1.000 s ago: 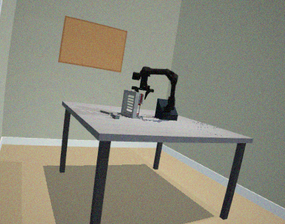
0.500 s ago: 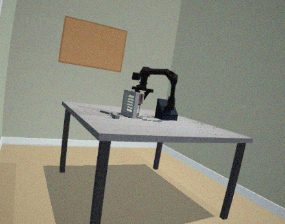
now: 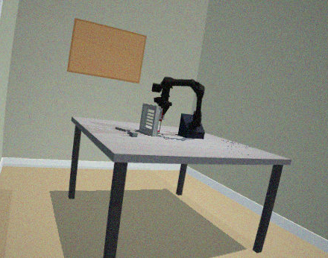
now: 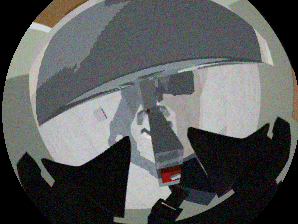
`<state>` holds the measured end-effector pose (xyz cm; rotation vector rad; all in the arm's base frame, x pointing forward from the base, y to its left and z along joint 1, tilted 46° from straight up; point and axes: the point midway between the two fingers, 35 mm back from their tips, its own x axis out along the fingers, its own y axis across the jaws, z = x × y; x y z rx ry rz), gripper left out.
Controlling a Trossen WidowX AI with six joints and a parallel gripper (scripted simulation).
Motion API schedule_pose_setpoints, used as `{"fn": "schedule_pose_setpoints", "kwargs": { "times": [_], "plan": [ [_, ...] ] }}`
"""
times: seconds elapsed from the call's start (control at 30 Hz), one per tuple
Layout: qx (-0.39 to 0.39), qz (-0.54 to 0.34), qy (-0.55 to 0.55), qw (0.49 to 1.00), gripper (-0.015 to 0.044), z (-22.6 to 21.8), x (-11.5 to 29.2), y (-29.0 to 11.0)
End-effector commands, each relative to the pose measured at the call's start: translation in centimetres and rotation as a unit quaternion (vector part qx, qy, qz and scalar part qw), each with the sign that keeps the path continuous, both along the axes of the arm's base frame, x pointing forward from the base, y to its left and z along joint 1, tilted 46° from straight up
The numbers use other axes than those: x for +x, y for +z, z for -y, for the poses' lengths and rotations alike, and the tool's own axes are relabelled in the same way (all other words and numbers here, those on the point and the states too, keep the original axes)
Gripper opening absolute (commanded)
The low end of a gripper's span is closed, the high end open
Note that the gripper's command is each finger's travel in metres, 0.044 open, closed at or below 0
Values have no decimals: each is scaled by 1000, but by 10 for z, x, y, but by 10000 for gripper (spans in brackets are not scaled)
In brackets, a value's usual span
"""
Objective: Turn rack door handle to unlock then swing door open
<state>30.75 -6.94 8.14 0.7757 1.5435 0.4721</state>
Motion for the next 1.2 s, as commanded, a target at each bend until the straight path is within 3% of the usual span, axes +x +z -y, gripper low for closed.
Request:
{"fn": "schedule_pose_setpoints", "kwargs": {
  "times": [0.0, 0.4, 0.87, 1.17],
  "plan": [
    [3, -103, -105, 989, 281, 0, 1, 0],
    [7, -305, -303, 903, 281, 0, 1, 0],
    [10, -497, -492, 715, 281, 0, 1, 0],
    [10, -499, -494, 712, 281, 0, 1, 0]
  ]
}}
